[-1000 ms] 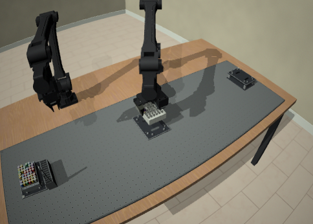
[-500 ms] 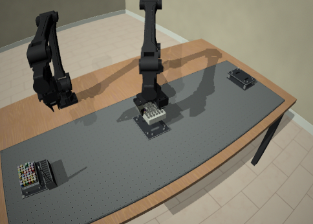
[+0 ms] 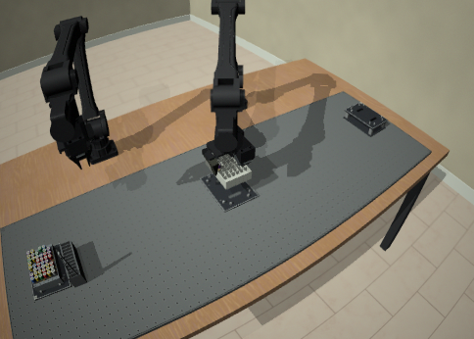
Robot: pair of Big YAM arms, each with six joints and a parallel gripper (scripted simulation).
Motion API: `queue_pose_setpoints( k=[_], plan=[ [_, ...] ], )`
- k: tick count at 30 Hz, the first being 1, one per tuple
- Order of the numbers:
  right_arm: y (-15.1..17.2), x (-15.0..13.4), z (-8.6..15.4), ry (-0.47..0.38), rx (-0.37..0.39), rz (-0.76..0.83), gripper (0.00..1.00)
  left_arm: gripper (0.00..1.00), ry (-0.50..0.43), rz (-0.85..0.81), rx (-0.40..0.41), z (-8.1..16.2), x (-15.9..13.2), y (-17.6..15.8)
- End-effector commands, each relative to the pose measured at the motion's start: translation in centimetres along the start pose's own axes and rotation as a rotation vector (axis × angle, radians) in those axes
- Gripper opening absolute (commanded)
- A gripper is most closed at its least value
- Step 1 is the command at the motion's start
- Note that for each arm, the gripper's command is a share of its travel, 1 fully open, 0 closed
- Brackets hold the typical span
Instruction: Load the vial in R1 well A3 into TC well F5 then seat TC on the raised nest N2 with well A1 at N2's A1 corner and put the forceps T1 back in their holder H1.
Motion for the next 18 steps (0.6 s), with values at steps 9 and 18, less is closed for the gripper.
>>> queue_pose_setpoints(
  k=[9,18],
  plan=[
    [-0.1,0.0,-0.8,0.026,0.010,-0.013,0.24,0.00,-0.084,0.040,-0.051,4.0,2.2,2.0],
    [-0.1,0.0,-0.8,0.026,0.010,-0.013,0.24,0.00,-0.046,0.040,-0.027,1.9,0.9,4.1]
  ],
)
Point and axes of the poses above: on each arm, the point where the finger pads meet when closed, its own z axis back along the fingers, its own y axis across the jaws, x = y × z, the point moved 4 cm from there along z, back along the fingers, and after that the axes turned 2 degrees about z, right-handed, at the moved point
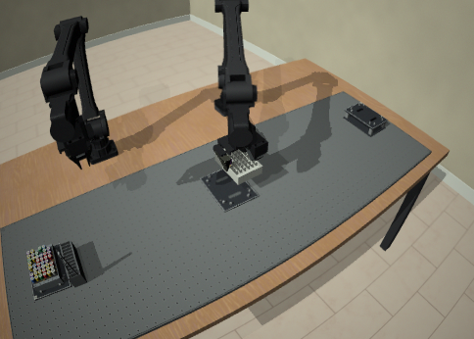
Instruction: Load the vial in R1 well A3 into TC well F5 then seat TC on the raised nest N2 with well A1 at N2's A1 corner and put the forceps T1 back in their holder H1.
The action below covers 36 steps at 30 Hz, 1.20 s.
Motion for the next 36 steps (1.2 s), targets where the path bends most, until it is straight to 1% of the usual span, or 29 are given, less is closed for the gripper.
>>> queue_pose_setpoints(
  k=[1,4,6,7,9,10,11,14,15,17,19,20,22,23,24,26,28,29,32,34,36],
  plan=[
    [-0.1,0.0,-0.8,0.026,0.010,-0.013,0.24,0.00,-0.043,-0.006,-0.026,1.7,0.6,0.8],
    [-0.1,0.0,-0.8,0.026,0.010,-0.013,0.24,0.00,-0.069,-0.006,-0.041,2.8,1.6,0.7],
    [-0.1,0.0,-0.8,0.026,0.010,-0.013,0.24,0.00,-0.046,-0.006,-0.027,1.7,0.8,1.6],
    [-0.1,0.0,-0.8,0.026,0.010,-0.013,0.24,0.00,-0.045,-0.006,-0.027,1.7,0.8,1.7],
    [-0.1,0.0,-0.8,0.026,0.010,-0.013,0.24,0.00,-0.064,-0.006,-0.037,2.6,1.6,1.7],
    [-0.1,0.0,-0.8,0.026,0.010,-0.013,0.24,0.00,-0.062,-0.006,-0.036,2.5,1.5,1.9],
    [-0.1,0.0,-0.8,0.026,0.010,-0.013,0.24,0.00,-0.049,-0.006,-0.028,1.8,1.0,2.3],
    [-0.1,0.0,-0.8,0.026,0.010,-0.013,0.24,0.00,-0.045,-0.006,-0.026,1.7,0.9,2.6],
    [-0.1,0.0,-0.8,0.026,0.010,-0.013,0.24,0.00,-0.091,-0.006,-0.050,3.8,2.6,1.8],
    [-0.1,0.0,-0.8,0.026,0.010,-0.013,0.24,0.00,-0.086,-0.006,-0.047,3.4,2.4,2.3],
    [-0.1,0.0,-0.8,0.026,0.010,-0.013,0.24,0.00,-0.053,-0.006,-0.029,2.0,1.3,3.3],
    [-0.1,0.0,-0.8,0.026,0.010,-0.013,0.24,0.00,-0.046,-0.006,-0.026,1.7,1.1,3.6],
    [-0.1,0.0,-0.8,0.026,0.010,-0.013,0.24,0.00,-0.048,-0.006,-0.026,1.9,1.2,3.8],
    [-0.1,0.0,-0.8,0.026,0.010,-0.013,0.24,0.00,-0.066,-0.006,-0.035,2.5,1.8,3.7],
    [-0.1,0.0,-0.8,0.026,0.010,-0.013,0.24,0.00,-0.068,-0.006,-0.036,2.6,1.9,3.8],
    [-0.1,0.0,-0.8,0.026,0.010,-0.013,0.24,0.00,-0.046,-0.006,-0.025,1.6,1.2,4.6],
    [-0.1,0.0,-0.8,0.026,0.010,-0.013,0.24,0.00,-0.046,-0.006,-0.025,1.8,1.2,4.9],
    [-0.1,0.0,-0.8,0.026,0.010,-0.013,0.24,0.00,-0.068,-0.006,-0.035,2.6,2.0,4.7],
    [-0.1,0.0,-0.8,0.026,0.010,-0.013,0.24,0.00,-0.071,-0.006,-0.036,2.7,2.1,4.8],
    [-0.1,0.0,-0.8,0.026,0.010,-0.013,0.24,0.00,-0.046,-0.006,-0.024,1.6,1.2,5.6],
    [-0.1,0.0,-0.8,0.026,0.010,-0.013,0.24,0.00,-0.049,-0.006,-0.025,1.9,1.4,5.8]
  ],
)
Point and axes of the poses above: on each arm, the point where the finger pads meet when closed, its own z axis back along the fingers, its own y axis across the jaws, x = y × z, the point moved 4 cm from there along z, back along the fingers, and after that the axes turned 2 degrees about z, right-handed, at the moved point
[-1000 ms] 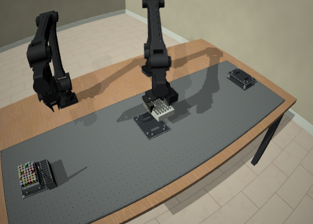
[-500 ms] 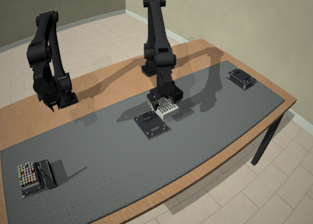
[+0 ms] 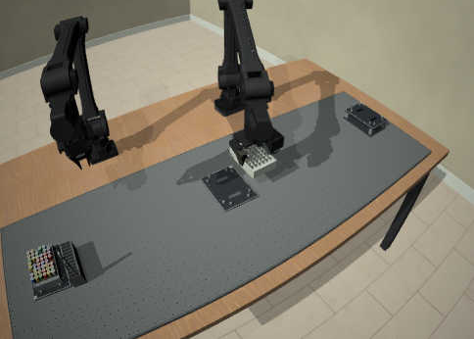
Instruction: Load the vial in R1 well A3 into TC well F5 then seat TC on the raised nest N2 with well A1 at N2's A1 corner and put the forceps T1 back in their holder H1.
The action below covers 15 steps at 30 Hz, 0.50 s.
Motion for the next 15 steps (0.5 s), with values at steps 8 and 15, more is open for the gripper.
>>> queue_pose_setpoints(
  k=[8,15],
  plan=[
    [-0.1,0.0,-0.8,0.026,0.010,-0.013,0.24,0.00,-0.074,-0.005,-0.033,2.7,1.6,1.7],
    [-0.1,0.0,-0.8,0.026,0.010,-0.013,0.24,0.00,-0.099,-0.005,-0.042,3.7,2.5,2.2]
  ],
)
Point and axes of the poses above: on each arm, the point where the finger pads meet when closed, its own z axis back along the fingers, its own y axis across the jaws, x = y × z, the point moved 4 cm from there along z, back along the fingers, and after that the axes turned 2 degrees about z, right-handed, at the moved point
